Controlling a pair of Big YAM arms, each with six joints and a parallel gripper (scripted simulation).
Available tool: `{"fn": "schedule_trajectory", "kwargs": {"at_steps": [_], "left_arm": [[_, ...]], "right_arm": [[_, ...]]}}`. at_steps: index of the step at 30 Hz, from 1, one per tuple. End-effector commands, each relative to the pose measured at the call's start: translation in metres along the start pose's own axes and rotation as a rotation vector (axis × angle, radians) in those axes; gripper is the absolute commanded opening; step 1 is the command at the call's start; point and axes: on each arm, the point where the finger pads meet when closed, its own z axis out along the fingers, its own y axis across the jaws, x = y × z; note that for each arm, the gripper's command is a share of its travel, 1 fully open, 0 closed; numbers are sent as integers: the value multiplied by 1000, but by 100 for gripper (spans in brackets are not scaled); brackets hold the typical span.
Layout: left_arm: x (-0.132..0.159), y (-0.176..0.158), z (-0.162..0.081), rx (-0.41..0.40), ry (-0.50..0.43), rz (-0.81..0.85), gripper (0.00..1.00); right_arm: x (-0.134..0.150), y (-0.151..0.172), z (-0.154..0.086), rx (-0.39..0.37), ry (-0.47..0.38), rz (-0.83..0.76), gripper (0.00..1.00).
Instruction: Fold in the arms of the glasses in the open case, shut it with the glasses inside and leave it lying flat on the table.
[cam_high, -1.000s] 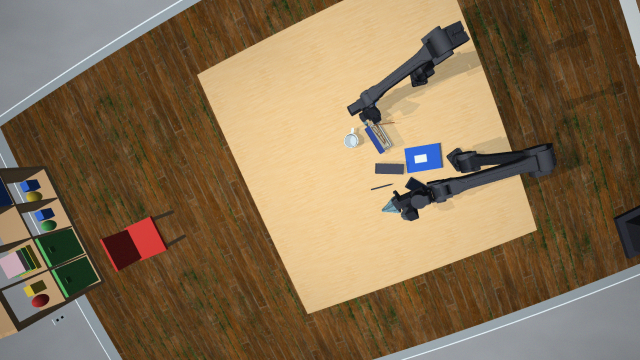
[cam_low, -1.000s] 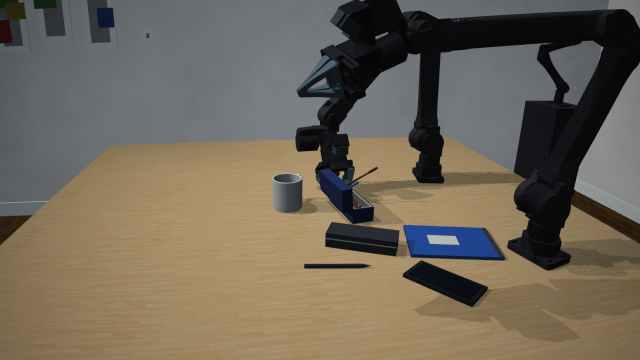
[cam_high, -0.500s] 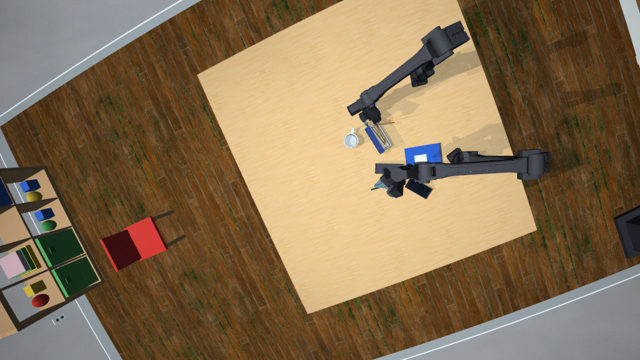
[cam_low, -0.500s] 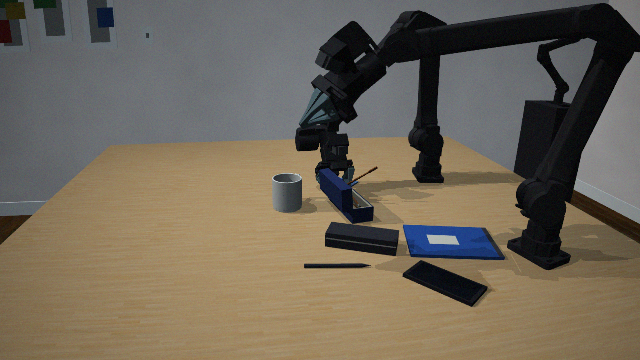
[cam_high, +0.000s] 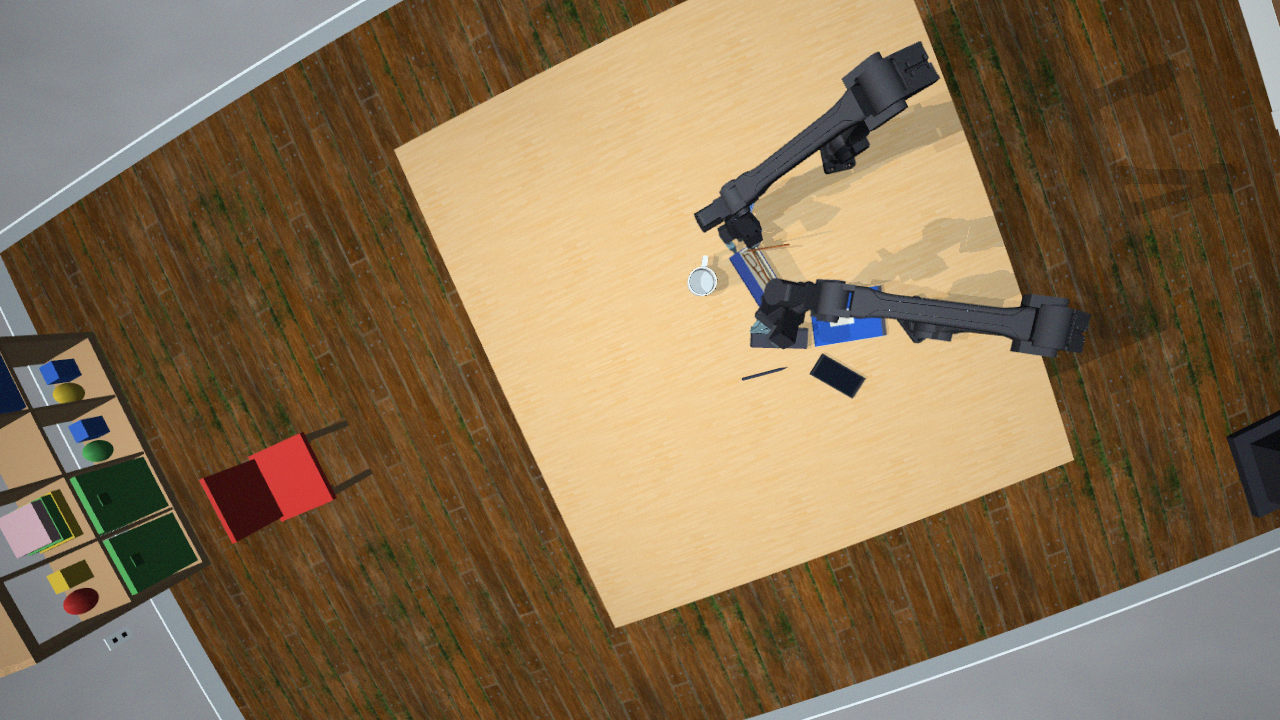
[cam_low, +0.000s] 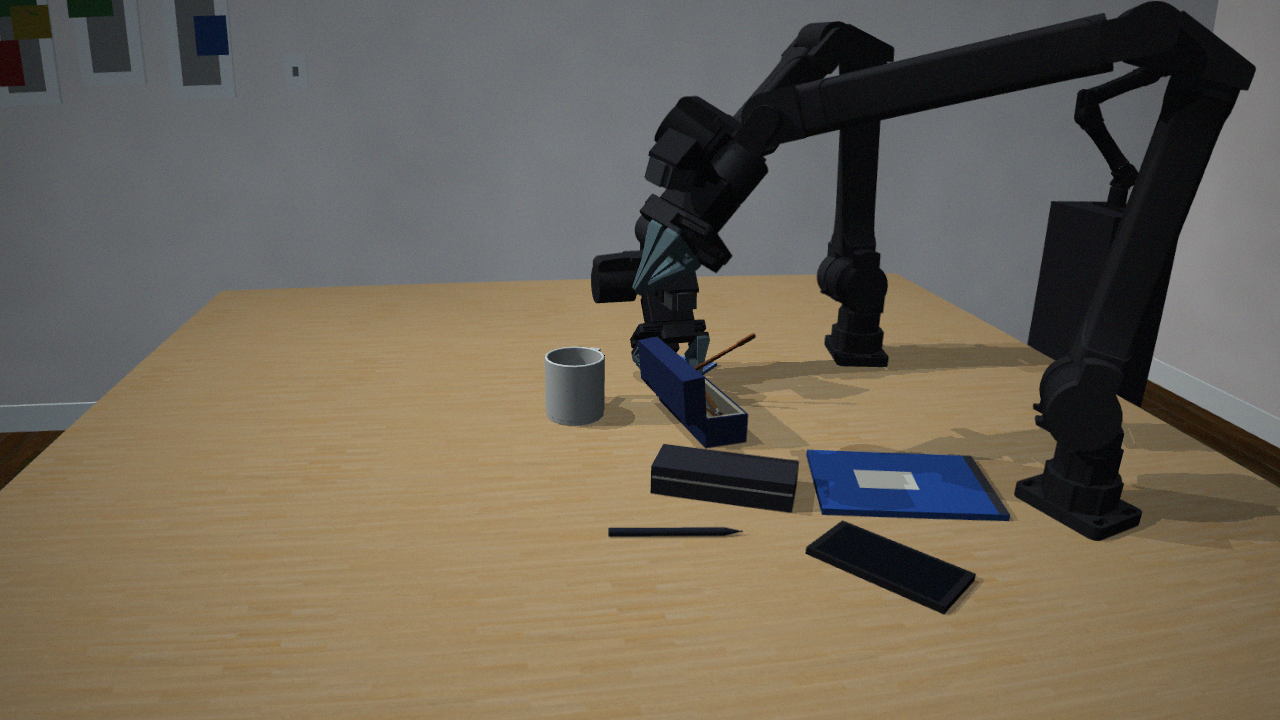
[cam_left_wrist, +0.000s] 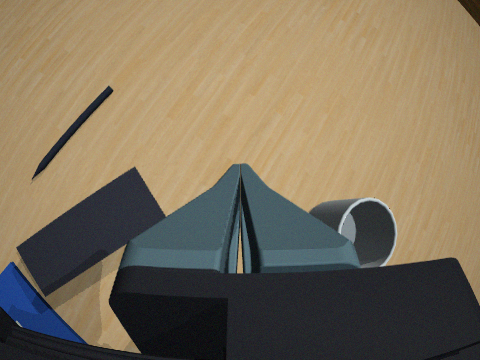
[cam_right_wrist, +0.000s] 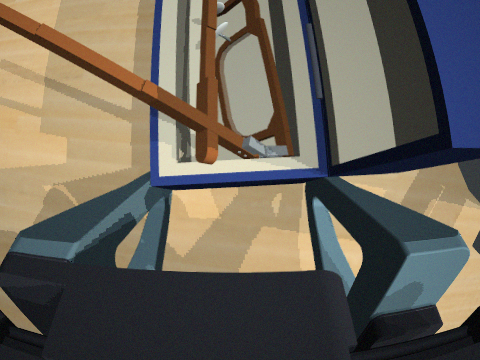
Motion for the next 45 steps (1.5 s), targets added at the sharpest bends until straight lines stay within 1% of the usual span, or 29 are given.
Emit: {"fn": "schedule_trajectory", "kwargs": {"at_steps": [1, 3, 5, 7, 10, 20, 23, 27, 29, 30, 32, 33, 37, 39, 40, 41, 42, 43, 45], "left_arm": [[3, -34, -20, 11, -4, -96, 0], [20, -37, -23, -10, -2, -92, 0], [20, -37, -23, -10, -2, -92, 0], [31, -39, -30, -23, -6, -93, 0], [62, -39, -33, -61, -7, -70, 0], [135, -41, -62, -126, -70, -18, 0], [138, -39, -65, -132, -81, -18, 0], [168, -38, -79, -138, -121, 17, 0], [171, -38, -84, -139, -142, 22, 0], [180, -31, -84, -147, -148, 52, 0], [192, -31, -91, -141, -166, 69, 0], [197, -38, -98, -129, -178, 60, 0], [207, -35, -106, -125, -215, 80, 0], [207, -35, -106, -125, -215, 80, 0], [207, -43, -97, -137, -226, 75, 0], [207, -50, -94, -140, -232, 88, 0], [210, -51, -103, -129, -237, 106, 0], [219, -56, -110, -113, -241, 123, 0], [227, -65, -113, -100, -252, 133, 0]], "right_arm": [[9, 5, -1, -8, 7, 56, 57], [9, 5, -1, -8, 7, 56, 57], [9, 5, -1, -8, 7, 56, 57], [9, 5, -1, -8, 7, 56, 57], [9, 5, -1, -8, 7, 56, 57], [9, 5, -1, -8, 7, 56, 57], [9, 5, -1, -8, 7, 56, 57], [9, 5, -1, -8, 7, 56, 57], [9, 5, -1, -8, 7, 56, 57], [4, -2, -3, 5, 5, 28, 57], [4, -2, -3, 5, 5, 28, 57], [9, 5, -1, -8, 7, 56, 57], [9, 5, -1, -8, 7, 56, 57], [9, 5, -1, -8, 7, 56, 57], [9, 5, -1, -8, 7, 56, 57], [9, 5, -1, -8, 7, 56, 57], [9, 5, -1, -8, 7, 56, 57], [9, 5, -1, -8, 7, 56, 57], [9, 5, -1, -8, 7, 56, 57]]}}
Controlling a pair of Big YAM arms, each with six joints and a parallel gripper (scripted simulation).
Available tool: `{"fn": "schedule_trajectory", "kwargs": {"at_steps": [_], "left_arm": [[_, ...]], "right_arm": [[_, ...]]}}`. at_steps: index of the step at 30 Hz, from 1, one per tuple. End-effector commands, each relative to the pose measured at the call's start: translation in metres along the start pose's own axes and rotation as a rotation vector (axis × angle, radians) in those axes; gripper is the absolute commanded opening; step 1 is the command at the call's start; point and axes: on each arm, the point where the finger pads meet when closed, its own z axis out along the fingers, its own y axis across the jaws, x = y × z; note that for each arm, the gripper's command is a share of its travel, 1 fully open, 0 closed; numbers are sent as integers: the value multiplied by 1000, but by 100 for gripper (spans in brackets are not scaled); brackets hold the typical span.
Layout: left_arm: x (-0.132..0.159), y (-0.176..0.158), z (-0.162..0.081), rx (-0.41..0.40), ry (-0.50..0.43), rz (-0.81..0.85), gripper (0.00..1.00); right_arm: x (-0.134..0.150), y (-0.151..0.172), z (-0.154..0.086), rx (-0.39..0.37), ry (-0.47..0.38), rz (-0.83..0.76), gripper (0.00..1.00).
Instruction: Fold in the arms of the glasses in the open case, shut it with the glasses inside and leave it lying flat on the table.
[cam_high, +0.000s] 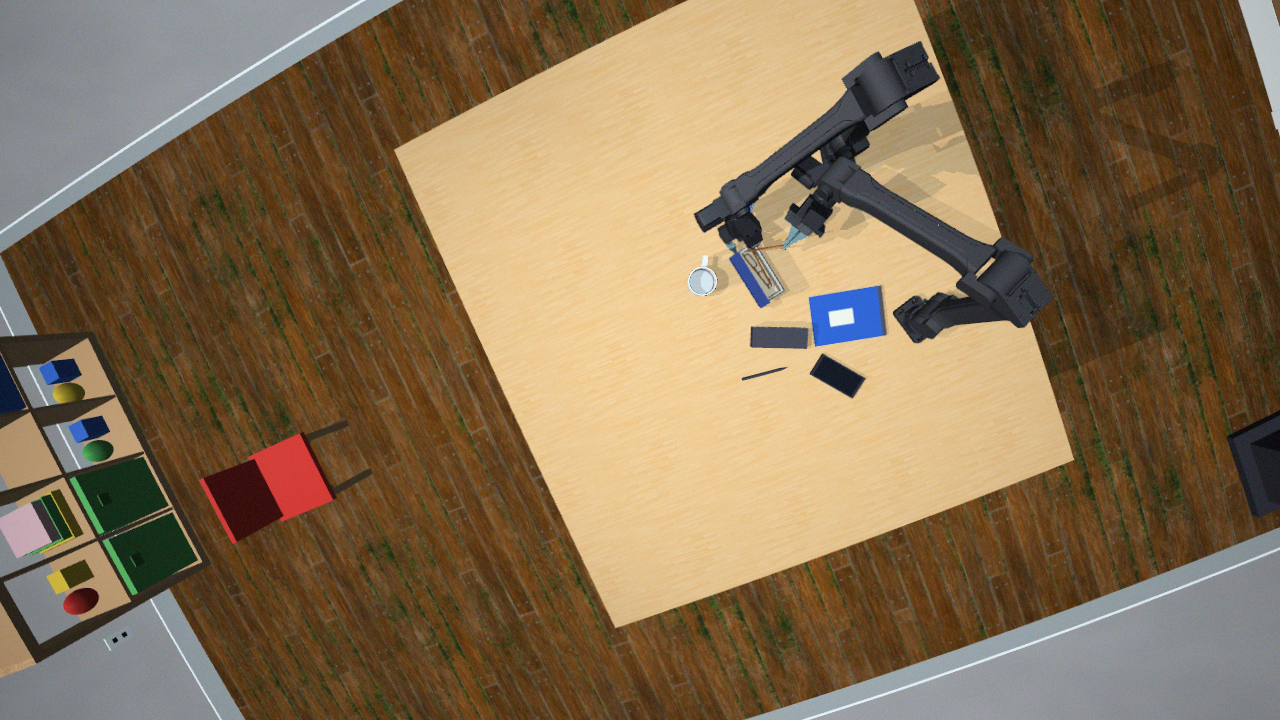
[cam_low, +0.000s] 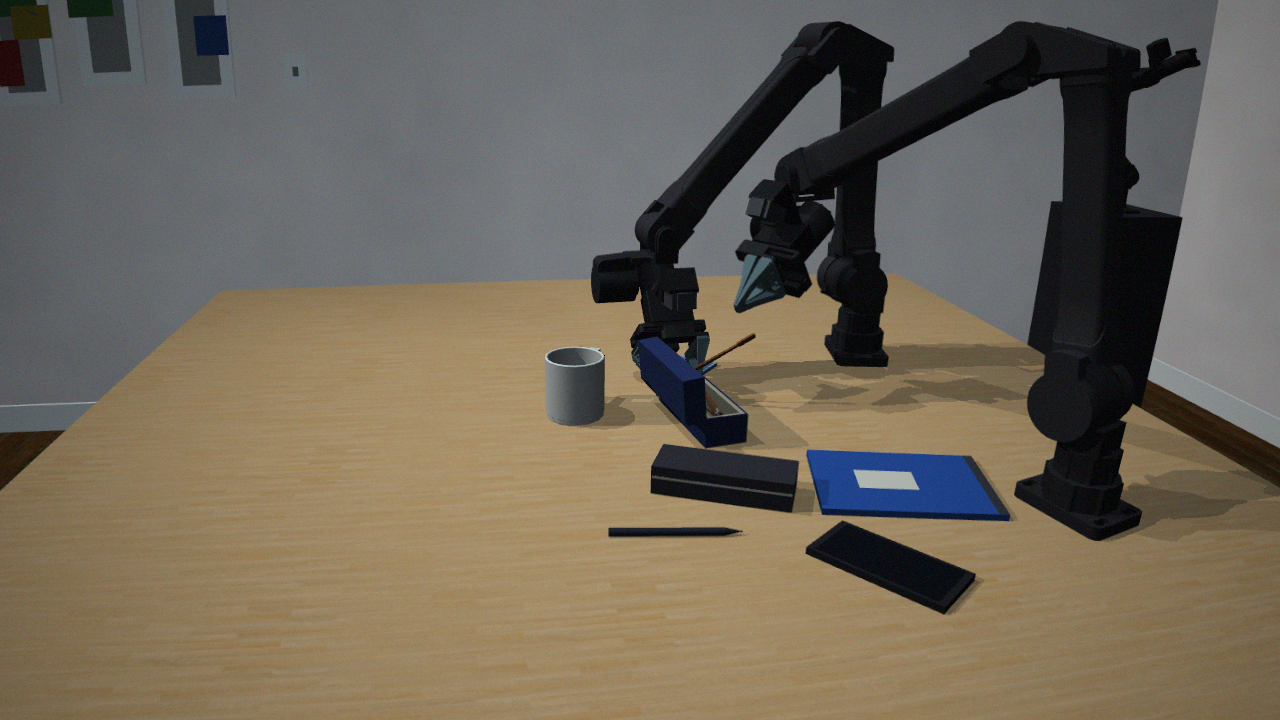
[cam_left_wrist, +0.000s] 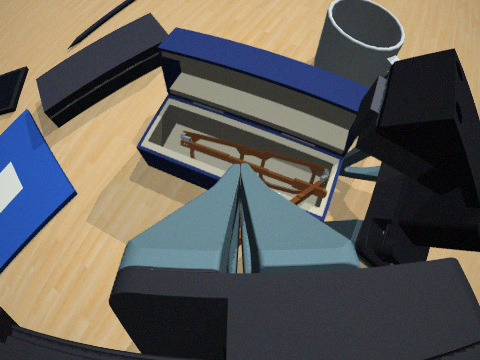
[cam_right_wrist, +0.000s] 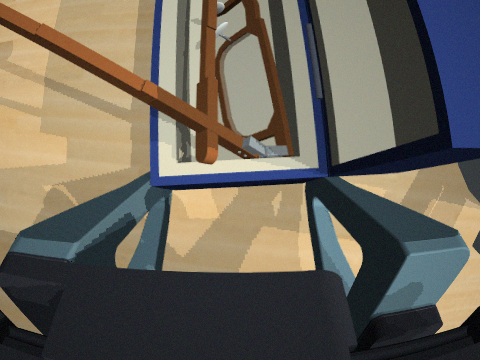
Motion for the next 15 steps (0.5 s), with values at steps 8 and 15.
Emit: {"fn": "schedule_trajectory", "kwargs": {"at_steps": [8, 15], "left_arm": [[0, -48, -31, 58, -42, -40, 0], [1, -59, -42, 79, -52, -48, 0]], "right_arm": [[4, -2, -3, 5, 5, 28, 57], [9, 5, -1, -8, 7, 56, 57]]}}
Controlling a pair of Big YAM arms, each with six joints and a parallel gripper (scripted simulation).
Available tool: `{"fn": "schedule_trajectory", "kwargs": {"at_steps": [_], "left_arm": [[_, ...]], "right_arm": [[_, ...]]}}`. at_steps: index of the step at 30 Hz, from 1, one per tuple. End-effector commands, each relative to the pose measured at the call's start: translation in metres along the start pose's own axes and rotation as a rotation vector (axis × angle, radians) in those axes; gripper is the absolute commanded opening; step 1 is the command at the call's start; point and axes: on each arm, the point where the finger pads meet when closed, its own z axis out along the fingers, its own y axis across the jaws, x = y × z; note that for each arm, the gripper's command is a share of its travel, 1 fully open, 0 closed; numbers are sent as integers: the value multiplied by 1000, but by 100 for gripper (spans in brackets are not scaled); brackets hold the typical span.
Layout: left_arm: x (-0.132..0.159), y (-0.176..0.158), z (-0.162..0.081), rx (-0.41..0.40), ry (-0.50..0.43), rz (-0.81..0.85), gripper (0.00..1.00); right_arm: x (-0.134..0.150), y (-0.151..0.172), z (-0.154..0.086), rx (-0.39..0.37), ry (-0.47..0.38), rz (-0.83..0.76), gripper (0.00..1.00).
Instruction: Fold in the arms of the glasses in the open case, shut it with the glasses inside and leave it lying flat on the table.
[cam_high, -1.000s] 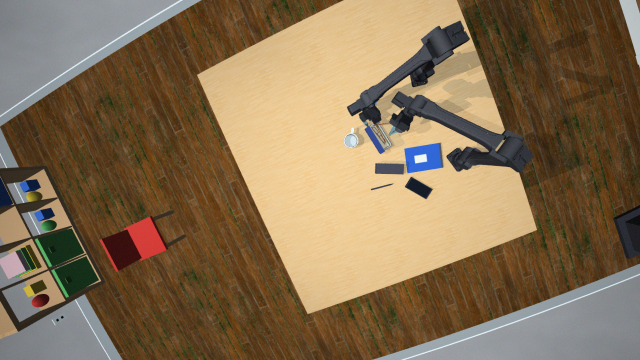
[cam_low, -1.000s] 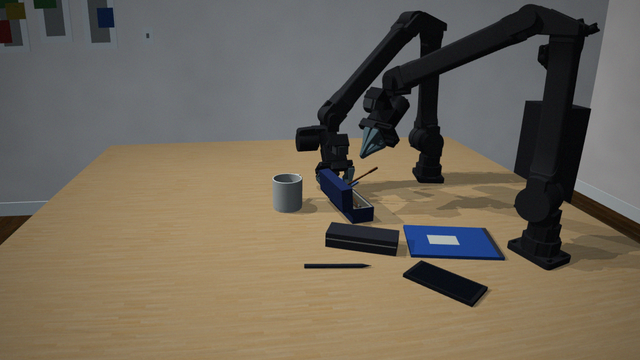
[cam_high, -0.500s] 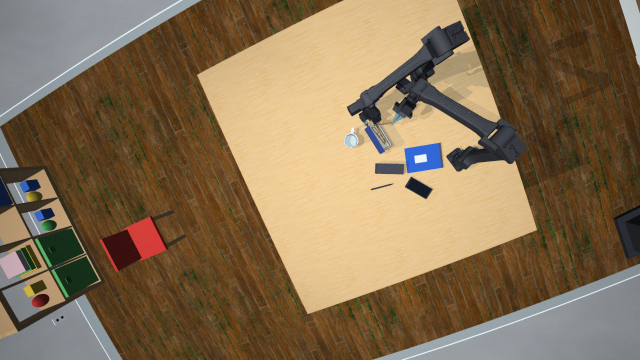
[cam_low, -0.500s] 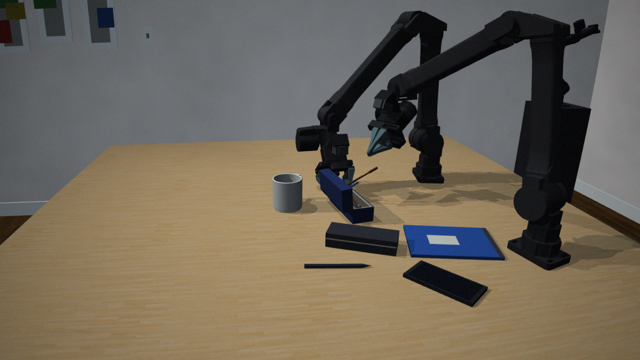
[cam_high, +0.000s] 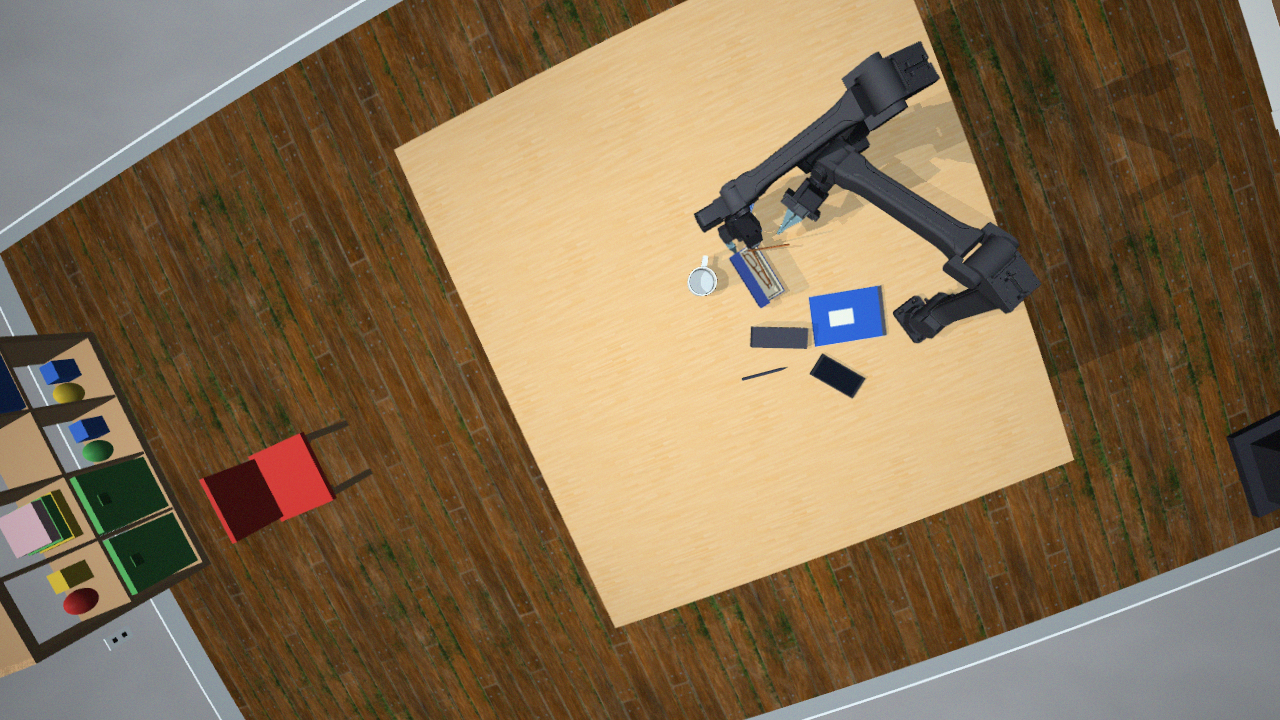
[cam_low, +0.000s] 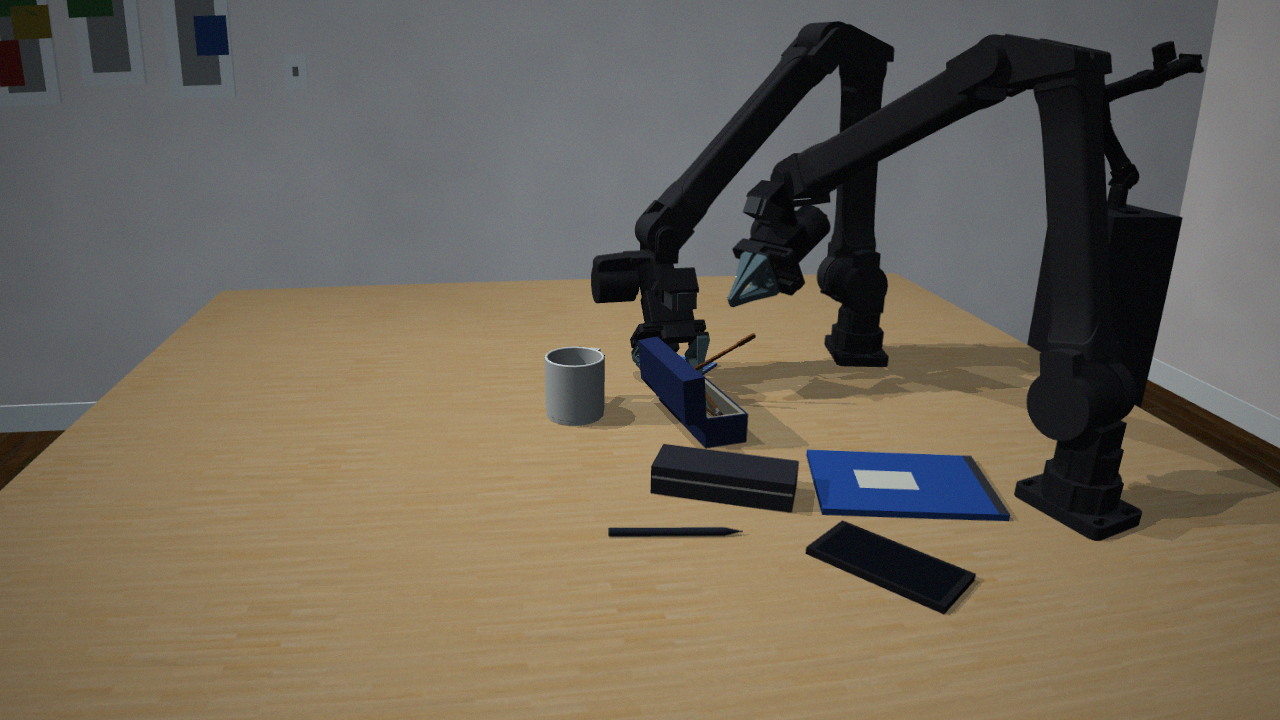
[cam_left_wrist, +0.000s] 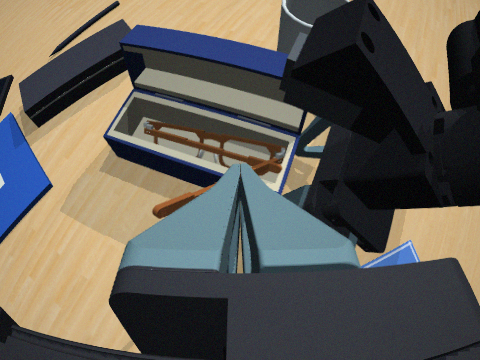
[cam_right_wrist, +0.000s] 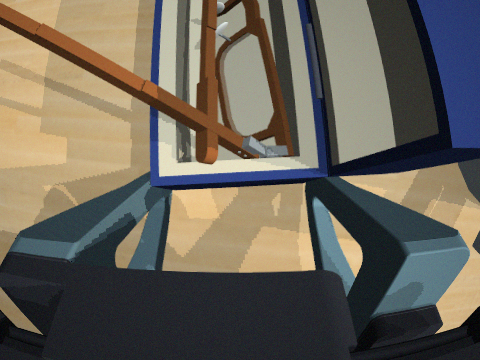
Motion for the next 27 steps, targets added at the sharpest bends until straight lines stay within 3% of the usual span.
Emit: {"fn": "schedule_trajectory", "kwargs": {"at_steps": [1, 2, 7, 10, 13, 14, 16, 22, 23, 27], "left_arm": [[-18, -27, -22, 48, 2, -78, 0], [-17, -17, -13, 31, 3, -54, 0], [-4, -30, -16, 53, 3, -71, 0], [9, -6, 5, 9, -5, -23, 0], [9, -7, 6, 10, -4, -28, 0], [-1, -21, -5, 37, 3, -62, 0], [17, -7, 12, 3, -5, -18, 0], [26, -5, 19, 0, -4, -11, 0], [17, -12, 12, 15, 1, -37, 0], [32, -6, 22, 2, -2, -7, 0]], "right_arm": [[9, 5, -1, -8, 7, 56, 57], [-2, -9, -5, 17, 3, -1, 57], [9, 5, -1, -8, 7, 56, 57], [9, 5, -1, -8, 7, 56, 57], [9, 5, -1, -8, 7, 56, 57], [9, 5, -1, -8, 7, 56, 57], [9, 5, -1, -8, 7, 56, 57], [9, 5, -1, -8, 7, 56, 57], [9, 5, -1, -8, 7, 56, 57], [9, 5, -1, -8, 7, 56, 57]]}}
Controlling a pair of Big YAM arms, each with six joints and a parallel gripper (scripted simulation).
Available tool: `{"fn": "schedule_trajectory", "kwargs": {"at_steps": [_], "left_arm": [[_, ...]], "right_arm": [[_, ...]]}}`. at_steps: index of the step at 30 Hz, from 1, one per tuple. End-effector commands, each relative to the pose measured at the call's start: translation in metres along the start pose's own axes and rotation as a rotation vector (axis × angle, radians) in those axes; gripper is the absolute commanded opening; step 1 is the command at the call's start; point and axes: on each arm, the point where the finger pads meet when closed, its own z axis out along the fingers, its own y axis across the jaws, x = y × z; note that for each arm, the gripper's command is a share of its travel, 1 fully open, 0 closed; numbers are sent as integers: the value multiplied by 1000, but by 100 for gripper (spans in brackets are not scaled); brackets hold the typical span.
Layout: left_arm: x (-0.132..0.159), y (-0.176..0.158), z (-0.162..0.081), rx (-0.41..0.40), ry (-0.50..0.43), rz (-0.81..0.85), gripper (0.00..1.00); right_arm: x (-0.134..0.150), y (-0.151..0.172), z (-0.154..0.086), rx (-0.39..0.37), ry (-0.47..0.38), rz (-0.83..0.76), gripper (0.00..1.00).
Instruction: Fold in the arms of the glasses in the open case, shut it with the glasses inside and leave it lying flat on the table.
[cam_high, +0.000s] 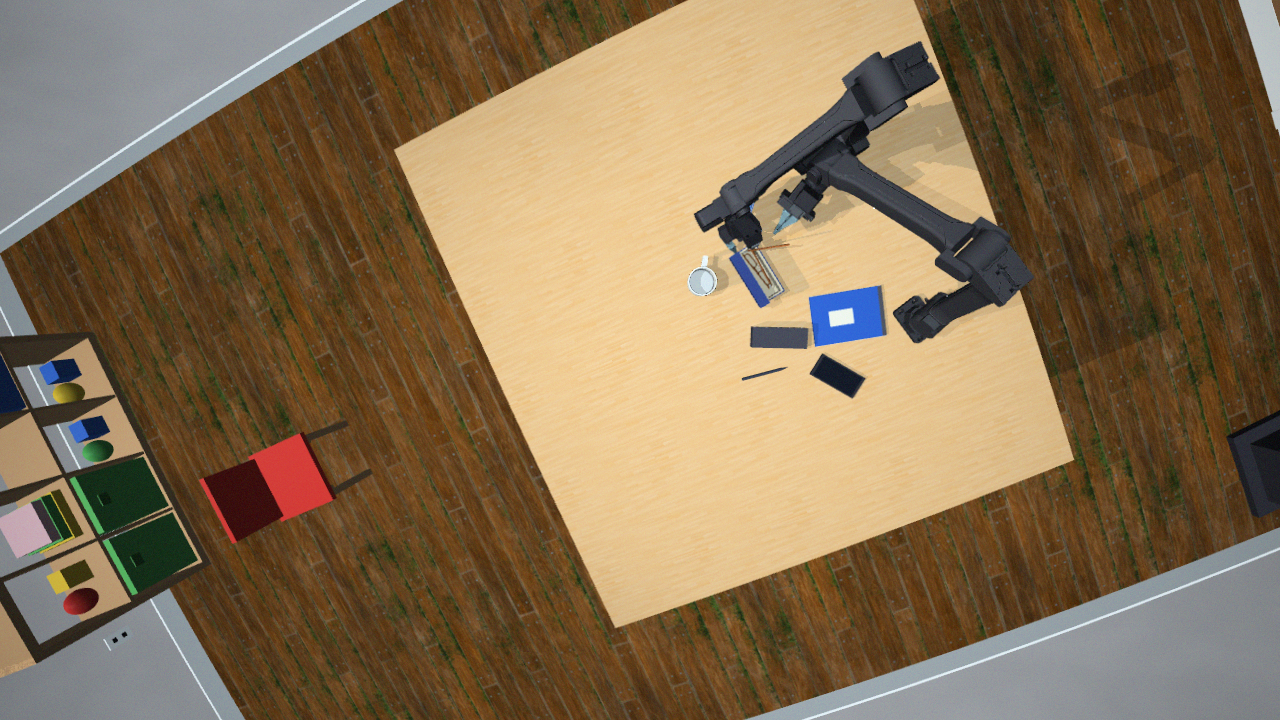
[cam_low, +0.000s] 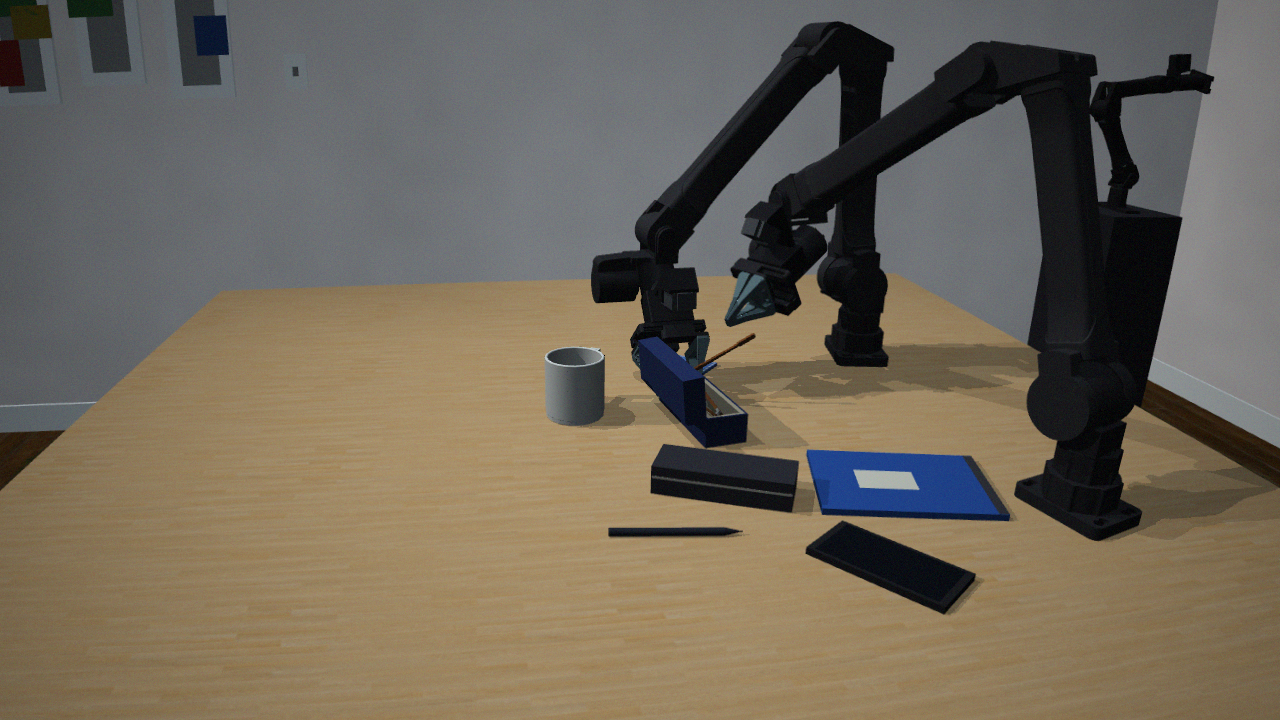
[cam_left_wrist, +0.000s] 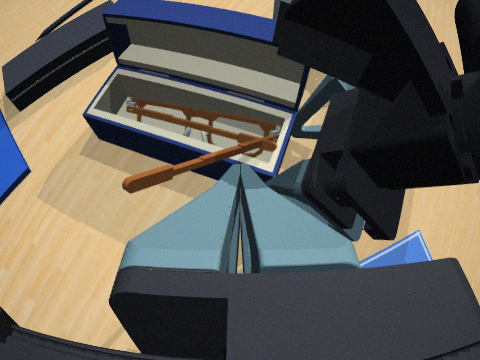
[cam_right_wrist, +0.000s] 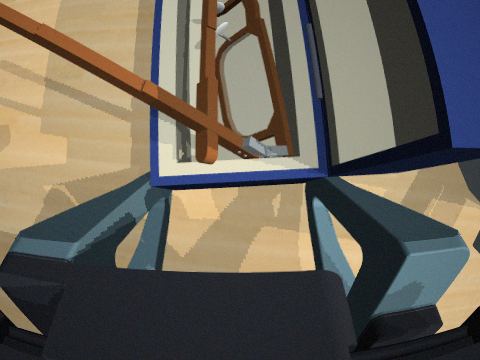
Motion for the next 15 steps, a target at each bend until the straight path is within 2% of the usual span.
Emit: {"fn": "schedule_trajectory", "kwargs": {"at_steps": [1, 3, 4, 5, 7, 15], "left_arm": [[7, 2, 10, -11, -1, 10, 0], [7, 2, 10, -11, -1, 10, 0], [-10, -12, -5, 24, 7, -46, 0], [-12, -10, -2, 21, 8, -46, 0], [13, 4, 14, -12, -1, 16, 0], [22, 3, 20, -9, 1, 12, 0]], "right_arm": [[9, 5, -1, -8, 8, 55, 57], [9, 5, -1, -8, 8, 55, 57], [9, 5, -1, -8, 8, 55, 57], [9, 5, -1, -8, 8, 55, 57], [9, 5, -1, -8, 8, 55, 57], [9, 5, -1, -8, 8, 55, 57]]}}
